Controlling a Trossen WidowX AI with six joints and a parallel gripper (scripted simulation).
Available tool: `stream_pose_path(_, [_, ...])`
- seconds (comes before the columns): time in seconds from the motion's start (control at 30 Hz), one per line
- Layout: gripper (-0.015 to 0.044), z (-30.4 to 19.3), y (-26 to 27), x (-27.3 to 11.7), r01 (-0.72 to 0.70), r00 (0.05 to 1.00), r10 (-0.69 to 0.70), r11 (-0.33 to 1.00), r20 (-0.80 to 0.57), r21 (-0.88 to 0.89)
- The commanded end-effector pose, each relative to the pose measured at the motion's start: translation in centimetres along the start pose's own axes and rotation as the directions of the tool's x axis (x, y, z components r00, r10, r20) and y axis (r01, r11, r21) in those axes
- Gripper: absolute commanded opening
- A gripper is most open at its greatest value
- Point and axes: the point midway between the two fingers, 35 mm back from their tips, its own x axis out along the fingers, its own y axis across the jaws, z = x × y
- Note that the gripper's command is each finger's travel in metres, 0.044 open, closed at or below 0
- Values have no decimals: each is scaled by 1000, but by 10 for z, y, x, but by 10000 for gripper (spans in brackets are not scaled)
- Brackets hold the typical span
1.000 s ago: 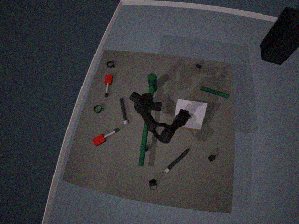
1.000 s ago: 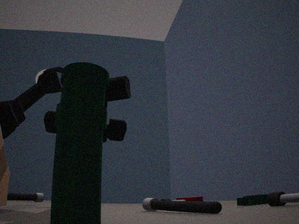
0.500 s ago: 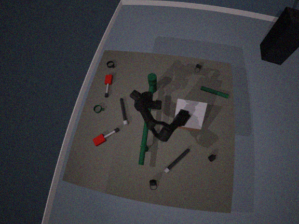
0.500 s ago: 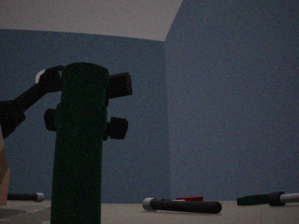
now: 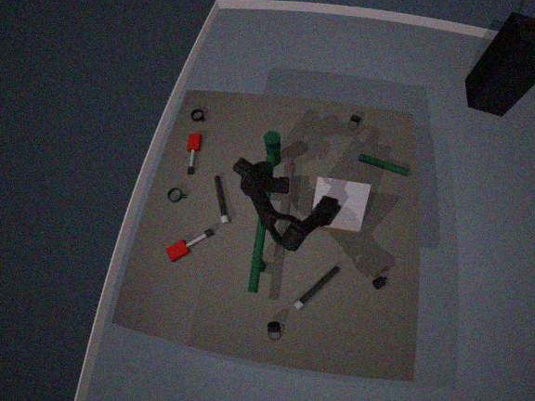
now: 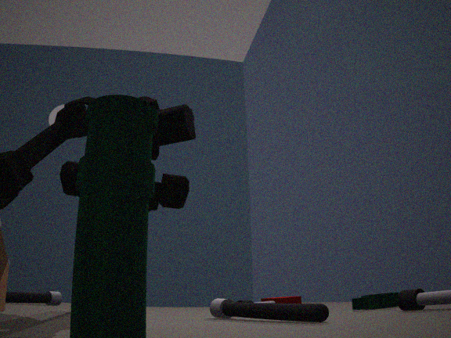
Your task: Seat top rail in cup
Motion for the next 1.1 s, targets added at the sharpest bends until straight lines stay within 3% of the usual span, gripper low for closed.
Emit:
stream_pose_path(0.0, [0, 8, 1, -3, -13, 1000, 13, 1000, 16, 6])
stream_pose_path(0.43, [0, 3, 0, 1, -1, 1000, 1, 1000, 0, 1])
stream_pose_path(0.97, [420, -7, 0, -18, -1, 1000, 1, 1000, 0, 0])
stream_pose_path(1.07, [440, -15, 0, -31, 0, 1000, 0, 1000, 0, 0])
